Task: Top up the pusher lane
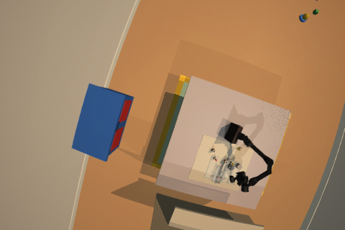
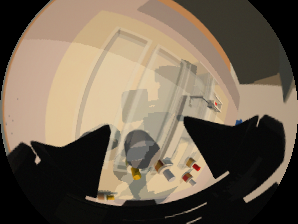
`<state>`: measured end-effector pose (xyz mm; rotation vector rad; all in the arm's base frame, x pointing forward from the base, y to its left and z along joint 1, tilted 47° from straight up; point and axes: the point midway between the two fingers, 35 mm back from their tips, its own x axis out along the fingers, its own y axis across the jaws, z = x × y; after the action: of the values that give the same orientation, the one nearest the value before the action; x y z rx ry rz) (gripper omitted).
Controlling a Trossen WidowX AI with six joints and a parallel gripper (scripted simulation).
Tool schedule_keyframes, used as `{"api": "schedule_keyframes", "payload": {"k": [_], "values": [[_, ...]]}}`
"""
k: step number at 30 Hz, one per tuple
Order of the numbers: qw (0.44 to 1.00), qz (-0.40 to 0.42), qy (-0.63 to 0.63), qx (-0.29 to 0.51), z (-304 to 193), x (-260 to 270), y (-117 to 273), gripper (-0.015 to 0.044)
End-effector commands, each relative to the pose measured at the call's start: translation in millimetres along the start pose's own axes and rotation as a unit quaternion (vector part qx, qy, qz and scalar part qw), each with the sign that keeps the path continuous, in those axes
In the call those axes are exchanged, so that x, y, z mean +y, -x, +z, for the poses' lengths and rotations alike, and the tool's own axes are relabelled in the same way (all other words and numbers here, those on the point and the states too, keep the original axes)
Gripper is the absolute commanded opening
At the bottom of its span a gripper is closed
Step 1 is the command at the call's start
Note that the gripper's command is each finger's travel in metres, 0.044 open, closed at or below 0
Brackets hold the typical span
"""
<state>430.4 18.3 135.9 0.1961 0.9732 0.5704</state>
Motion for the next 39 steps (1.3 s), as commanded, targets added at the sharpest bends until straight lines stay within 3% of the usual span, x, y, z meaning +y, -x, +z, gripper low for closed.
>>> {"api": "schedule_keyframes", "payload": {"k": [1,10,21,25,28,39], "values": [[0.998,-0.015,-0.047,0.028,-40.6,-59.0,4.0,0.0440],[0.989,-0.002,-0.115,0.095,-139.5,-137.5,13.3,0.0440],[0.959,0.088,-0.242,0.118,-285.3,-176.9,36.5,0.0440],[0.958,0.090,-0.244,0.117,-287.9,-176.5,34.3,0.0440],[0.959,0.091,-0.244,0.117,-289.1,-169.8,6.6,0.0440],[0.958,0.091,-0.244,0.117,-292.6,-164.7,-10.2,0.0440]]}}
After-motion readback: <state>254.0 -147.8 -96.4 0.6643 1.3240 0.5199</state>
